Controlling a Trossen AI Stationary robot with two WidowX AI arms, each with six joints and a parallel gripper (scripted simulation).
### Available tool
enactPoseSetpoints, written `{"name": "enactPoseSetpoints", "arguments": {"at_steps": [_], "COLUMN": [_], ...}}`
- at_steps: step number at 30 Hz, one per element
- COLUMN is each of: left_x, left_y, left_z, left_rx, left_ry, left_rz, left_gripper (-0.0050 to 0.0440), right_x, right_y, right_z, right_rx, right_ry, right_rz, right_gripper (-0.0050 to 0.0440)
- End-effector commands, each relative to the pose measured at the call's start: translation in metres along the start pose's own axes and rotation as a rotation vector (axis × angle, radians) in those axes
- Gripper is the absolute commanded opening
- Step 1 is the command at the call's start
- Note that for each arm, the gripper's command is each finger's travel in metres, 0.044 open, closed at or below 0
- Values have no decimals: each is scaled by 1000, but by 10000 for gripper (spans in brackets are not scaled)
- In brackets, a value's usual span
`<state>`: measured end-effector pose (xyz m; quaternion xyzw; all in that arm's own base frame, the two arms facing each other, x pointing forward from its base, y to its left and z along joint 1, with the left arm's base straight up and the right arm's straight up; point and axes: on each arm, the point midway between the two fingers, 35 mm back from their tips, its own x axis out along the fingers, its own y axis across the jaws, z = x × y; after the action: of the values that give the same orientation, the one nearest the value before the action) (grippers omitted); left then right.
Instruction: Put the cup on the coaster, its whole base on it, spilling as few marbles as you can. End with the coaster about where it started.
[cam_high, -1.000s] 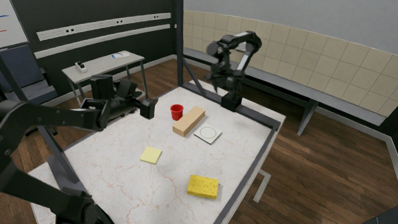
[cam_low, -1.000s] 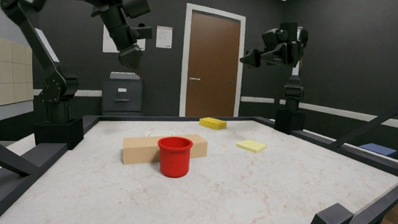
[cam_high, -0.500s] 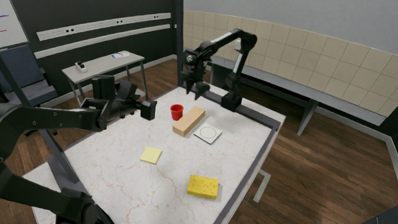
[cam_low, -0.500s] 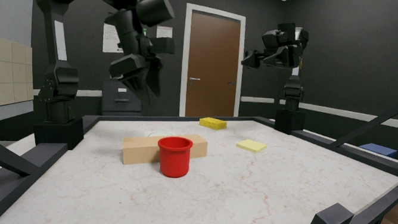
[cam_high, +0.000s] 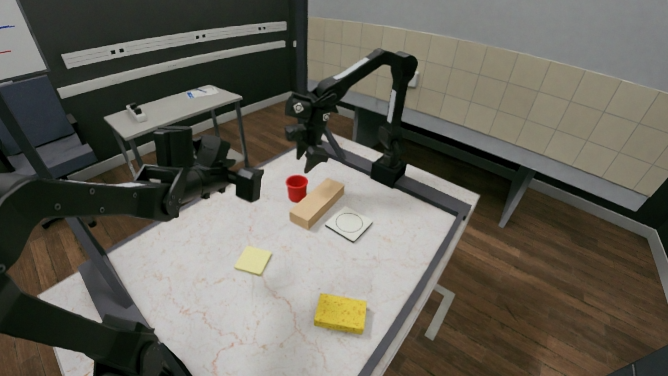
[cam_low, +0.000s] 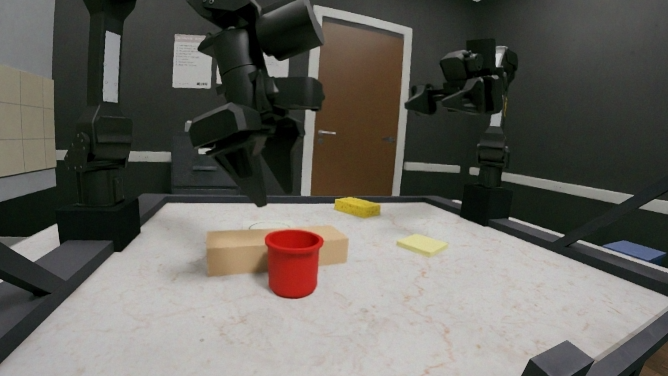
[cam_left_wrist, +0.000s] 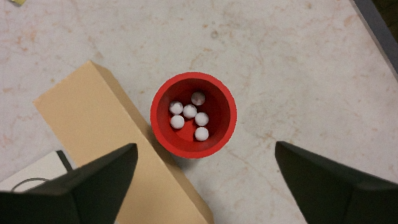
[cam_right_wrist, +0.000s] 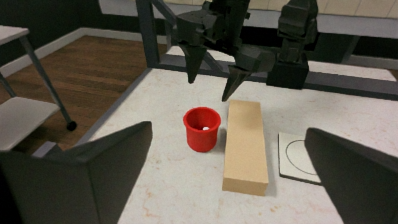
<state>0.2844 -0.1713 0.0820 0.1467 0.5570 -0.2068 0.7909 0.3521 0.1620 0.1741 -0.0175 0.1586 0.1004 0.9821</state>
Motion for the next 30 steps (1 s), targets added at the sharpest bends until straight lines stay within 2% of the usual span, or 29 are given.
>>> {"name": "enactPoseSetpoints", "arguments": {"at_steps": [1,12,23,30], "left_x": [-6,-1,23,31], "left_y": [-1,1,7,8], "left_z": [10,11,20,23], "left_rx": [3,-13,-199,-262], "left_ry": [-30,-20,188,257], "left_rz": [-8,-4,29,36], "left_gripper": [400,400,400,400], "right_x": [-3,-3,-3,-3], "right_y": [1,1,1,1], "right_z": [11,11,11,11], "right_rx": [9,9,9,9], "right_ry": [-28,-28,-28,-28], "right_rz": [5,5,5,5], "right_gripper": [400,400,400,400]}}
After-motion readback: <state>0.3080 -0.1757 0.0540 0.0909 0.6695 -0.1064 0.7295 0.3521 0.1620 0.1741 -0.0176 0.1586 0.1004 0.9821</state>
